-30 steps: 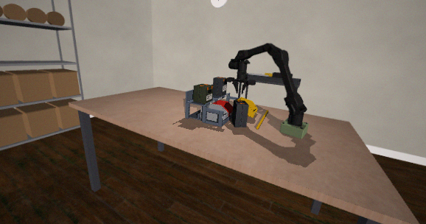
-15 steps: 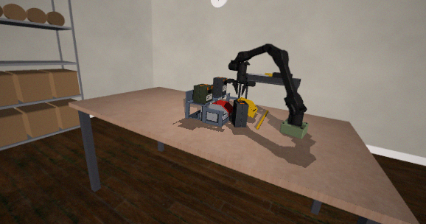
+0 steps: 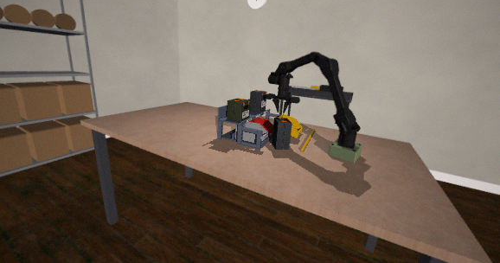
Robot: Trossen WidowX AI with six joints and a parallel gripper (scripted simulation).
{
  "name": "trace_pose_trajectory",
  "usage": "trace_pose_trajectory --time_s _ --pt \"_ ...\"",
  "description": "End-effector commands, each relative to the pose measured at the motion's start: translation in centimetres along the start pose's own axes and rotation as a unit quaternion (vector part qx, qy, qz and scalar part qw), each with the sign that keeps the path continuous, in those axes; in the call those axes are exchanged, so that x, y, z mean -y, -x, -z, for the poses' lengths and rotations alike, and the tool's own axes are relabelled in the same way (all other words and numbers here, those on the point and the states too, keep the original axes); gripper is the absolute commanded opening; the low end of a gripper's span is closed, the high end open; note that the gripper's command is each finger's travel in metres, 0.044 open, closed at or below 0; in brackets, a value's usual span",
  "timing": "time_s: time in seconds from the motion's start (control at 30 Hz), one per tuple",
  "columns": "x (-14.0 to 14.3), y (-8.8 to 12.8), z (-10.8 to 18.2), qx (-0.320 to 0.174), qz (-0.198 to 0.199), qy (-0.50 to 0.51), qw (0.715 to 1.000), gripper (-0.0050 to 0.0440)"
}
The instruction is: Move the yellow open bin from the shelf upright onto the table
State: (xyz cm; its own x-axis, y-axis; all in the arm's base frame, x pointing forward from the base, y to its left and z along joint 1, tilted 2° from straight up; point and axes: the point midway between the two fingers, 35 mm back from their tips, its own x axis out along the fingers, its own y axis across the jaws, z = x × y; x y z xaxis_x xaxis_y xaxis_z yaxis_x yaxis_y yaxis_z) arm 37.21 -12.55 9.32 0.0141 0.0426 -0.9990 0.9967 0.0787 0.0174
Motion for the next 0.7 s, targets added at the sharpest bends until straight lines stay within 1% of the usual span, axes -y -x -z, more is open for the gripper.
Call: trace_pose_trajectory --time_s 0.0,0.27,0.4,0.67 --pt "-0.12 0.67 -0.05 0.007 -0.011 0.001 1.0 0.015" --pt "-0.14 0.64 -0.03 0.006 -0.012 0.001 1.0 0.015" --pt "-0.12 -0.16 -0.05 0.007 -0.011 0.001 1.0 0.015" --pt "-0.12 -0.16 -0.05 0.007 -0.011 0.001 1.0 0.015"
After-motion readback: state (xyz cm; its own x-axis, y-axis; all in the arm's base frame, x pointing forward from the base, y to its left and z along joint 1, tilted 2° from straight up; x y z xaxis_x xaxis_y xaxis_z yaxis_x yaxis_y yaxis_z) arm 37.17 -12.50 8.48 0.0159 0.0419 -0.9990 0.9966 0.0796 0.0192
